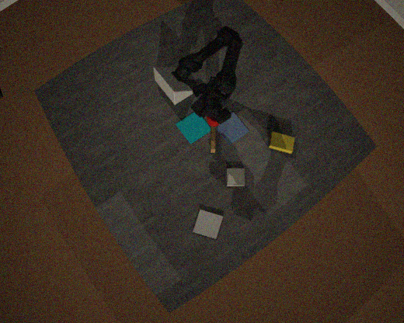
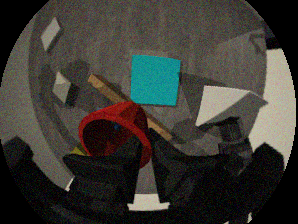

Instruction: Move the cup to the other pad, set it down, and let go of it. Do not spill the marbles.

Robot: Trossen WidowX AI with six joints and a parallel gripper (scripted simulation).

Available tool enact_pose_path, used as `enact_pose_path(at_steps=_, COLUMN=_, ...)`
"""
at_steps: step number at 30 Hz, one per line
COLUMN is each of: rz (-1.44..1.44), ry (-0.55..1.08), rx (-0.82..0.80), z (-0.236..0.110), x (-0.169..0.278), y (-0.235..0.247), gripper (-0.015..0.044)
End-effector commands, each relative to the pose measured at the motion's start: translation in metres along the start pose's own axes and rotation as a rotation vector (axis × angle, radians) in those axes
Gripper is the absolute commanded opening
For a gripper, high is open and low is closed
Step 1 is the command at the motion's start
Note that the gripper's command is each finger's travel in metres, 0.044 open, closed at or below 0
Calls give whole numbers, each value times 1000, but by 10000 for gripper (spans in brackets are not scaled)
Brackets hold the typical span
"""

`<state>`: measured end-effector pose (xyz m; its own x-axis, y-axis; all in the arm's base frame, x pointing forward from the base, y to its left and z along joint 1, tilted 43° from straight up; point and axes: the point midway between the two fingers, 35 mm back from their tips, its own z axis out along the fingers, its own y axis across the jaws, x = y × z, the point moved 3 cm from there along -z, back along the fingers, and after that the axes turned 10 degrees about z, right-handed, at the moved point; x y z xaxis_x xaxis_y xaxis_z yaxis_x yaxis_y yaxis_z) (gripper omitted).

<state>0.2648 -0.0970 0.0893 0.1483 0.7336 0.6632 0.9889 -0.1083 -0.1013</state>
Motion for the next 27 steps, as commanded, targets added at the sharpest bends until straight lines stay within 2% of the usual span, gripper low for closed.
enact_pose_path(at_steps=1, rz=1, ry=1, rx=10, z=2, x=-10, y=-5, gripper=0)
enact_pose_path(at_steps=27, rz=2, ry=-2, rx=11, z=2, x=-71, y=-37, gripper=0)
